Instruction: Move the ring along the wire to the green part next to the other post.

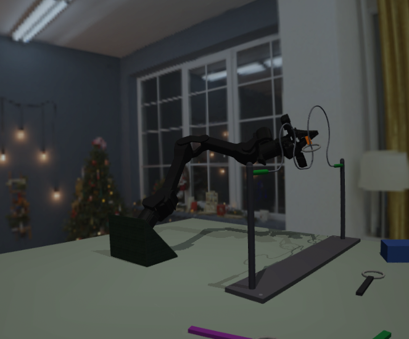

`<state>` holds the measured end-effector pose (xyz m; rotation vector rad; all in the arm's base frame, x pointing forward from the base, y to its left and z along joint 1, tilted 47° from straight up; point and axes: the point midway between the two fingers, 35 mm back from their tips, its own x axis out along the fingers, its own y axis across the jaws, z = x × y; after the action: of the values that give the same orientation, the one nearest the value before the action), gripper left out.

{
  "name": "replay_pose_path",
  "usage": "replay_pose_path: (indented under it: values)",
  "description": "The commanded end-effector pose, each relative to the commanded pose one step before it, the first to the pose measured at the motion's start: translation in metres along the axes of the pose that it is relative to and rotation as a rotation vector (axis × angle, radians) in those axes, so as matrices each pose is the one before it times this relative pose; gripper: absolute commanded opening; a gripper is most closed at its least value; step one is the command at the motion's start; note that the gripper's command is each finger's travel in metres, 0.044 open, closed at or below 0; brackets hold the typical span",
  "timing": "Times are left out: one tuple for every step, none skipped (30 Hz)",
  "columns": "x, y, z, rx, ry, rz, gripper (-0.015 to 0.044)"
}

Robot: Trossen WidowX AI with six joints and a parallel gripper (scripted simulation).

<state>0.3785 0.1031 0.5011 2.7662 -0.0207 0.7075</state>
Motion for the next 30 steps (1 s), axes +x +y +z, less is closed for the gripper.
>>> replay_pose_path:
  values:
    - [-0.00061,-0.01376,0.00286,-0.061,0.00477,-0.03706,-0.015]
    - [-0.00042,-0.00315,-0.00001,-0.0169,0.00237,-0.00956,-0.015]
    - [-0.00041,-0.00316,-0.00002,-0.017,0.00238,-0.00961,-0.015]
    - [-0.0004,-0.00315,-0.00003,-0.017,0.00237,-0.00959,-0.015]
    - [-0.00028,-0.00212,-0.00001,-0.0116,0.00159,-0.00656,-0.015]
    - [-0.00033,-0.00246,0.00002,-0.0136,0.00184,-0.00772,-0.015]
    - [-0.00042,-0.00304,0.00003,-0.0169,0.00228,-0.0096,-0.015]
    - [-0.00047,-0.00345,0.00003,-0.0193,0.00261,-0.01094,-0.015]
    - [-0.00047,-0.00354,0.00001,-0.0198,0.0027,-0.01123,-0.015]
    - [-0.00047,-0.00354,0.00001,-0.0199,0.00272,-0.01127,-0.015]
    - [-0.00049,-0.00356,0.00004,-0.0201,0.00275,-0.01144,-0.015]
    - [-0.0005,-0.00361,0.00004,-0.0204,0.00278,-0.01161,-0.015]
    - [-0.00049,-0.00363,0.00003,-0.0206,0.0028,-0.0117,-0.015]
    - [-0.00049,-0.00363,0.00002,-0.0206,0.0028,-0.01173,-0.015]
    - [-0.00049,-0.00364,0.00003,-0.0207,0.00281,-0.01179,-0.015]
    - [-0.0005,-0.00367,0.00005,-0.021,0.00284,-0.01193,-0.015]
    - [-0.00051,-0.0037,0.00005,-0.0211,0.00286,-0.01204,-0.015]
    - [-0.0005,-0.00371,0.00004,-0.0212,0.00287,-0.01209,-0.015]
    - [-0.0005,-0.00371,0.00003,-0.0212,0.00287,-0.01211,-0.015]
    - [-0.0005,-0.00372,0.00003,-0.0213,0.00287,-0.01213,-0.015]
    - [-0.00051,-0.00373,0.00006,-0.0213,0.00287,-0.01219,-0.015]
    - [-0.00051,-0.00374,0.00006,-0.0214,0.00288,-0.01223,-0.015]
    - [-0.00051,-0.00375,0.00005,-0.0214,0.00288,-0.01226,-0.015]
    - [-0.0005,-0.00375,0.00003,-0.0215,0.00288,-0.01227,-0.015]
    - [-0.0005,-0.00375,0.00004,-0.0215,0.00287,-0.01228,-0.015]
    - [-0.00051,-0.00376,0.00006,-0.0215,0.00287,-0.0123,-0.015]
    - [-0.00051,-0.00376,0.00006,-0.0215,0.00287,-0.01232,-0.015]
    - [-0.00051,-0.00377,0.00005,-0.0215,0.00287,-0.01234,-0.015]
    - [-0.0005,-0.00377,0.00003,-0.0215,0.00287,-0.01234,-0.015]
    - [-0.0005,-0.00377,0.00004,-0.0215,0.00287,-0.01235,-0.015]
